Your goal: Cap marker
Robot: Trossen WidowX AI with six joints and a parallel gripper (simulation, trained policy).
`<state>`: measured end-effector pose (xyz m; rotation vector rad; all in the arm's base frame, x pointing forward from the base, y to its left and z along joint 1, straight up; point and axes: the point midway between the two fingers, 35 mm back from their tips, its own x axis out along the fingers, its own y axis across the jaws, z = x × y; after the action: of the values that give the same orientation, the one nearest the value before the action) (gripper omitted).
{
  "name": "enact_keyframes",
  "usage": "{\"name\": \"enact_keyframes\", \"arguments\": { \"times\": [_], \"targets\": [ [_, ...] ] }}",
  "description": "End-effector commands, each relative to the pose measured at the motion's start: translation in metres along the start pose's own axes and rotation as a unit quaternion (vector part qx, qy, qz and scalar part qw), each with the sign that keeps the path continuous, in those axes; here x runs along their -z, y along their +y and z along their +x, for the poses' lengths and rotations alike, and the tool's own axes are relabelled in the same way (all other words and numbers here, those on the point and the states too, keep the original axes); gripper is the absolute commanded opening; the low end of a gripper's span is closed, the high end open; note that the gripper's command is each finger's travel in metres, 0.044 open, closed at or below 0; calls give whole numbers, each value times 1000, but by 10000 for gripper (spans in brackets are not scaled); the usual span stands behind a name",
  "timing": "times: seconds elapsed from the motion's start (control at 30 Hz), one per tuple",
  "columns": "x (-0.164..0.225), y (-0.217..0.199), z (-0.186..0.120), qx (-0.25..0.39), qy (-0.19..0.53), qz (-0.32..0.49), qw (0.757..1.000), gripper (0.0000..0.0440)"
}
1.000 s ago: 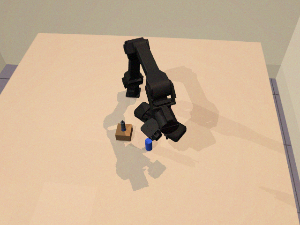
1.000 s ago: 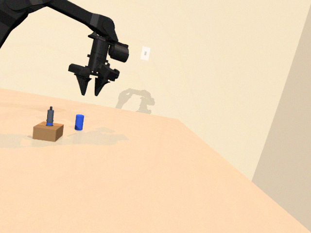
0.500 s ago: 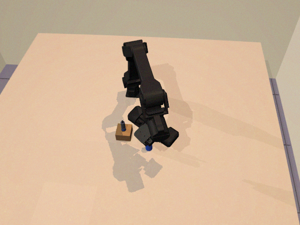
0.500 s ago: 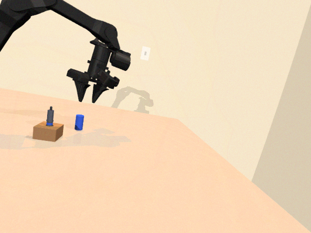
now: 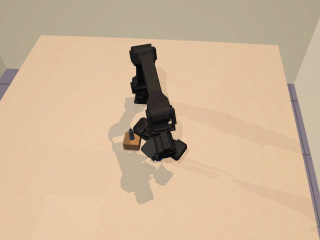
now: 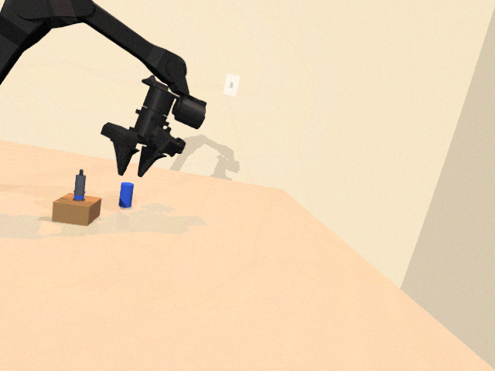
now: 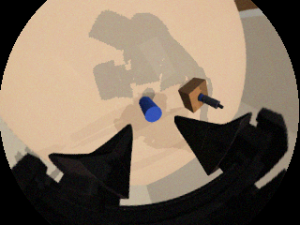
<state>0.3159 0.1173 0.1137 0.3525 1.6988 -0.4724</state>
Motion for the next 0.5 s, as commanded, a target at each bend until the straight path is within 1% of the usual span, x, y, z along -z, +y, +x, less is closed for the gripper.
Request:
{"name": "enact_keyframes", "arguments": {
  "times": [0.0, 0.47],
  "targets": [
    [-1, -2, 11, 6, 5, -11, 1000, 282],
    [-1, -3, 45, 17, 12, -54, 998, 253]
  ]
}}
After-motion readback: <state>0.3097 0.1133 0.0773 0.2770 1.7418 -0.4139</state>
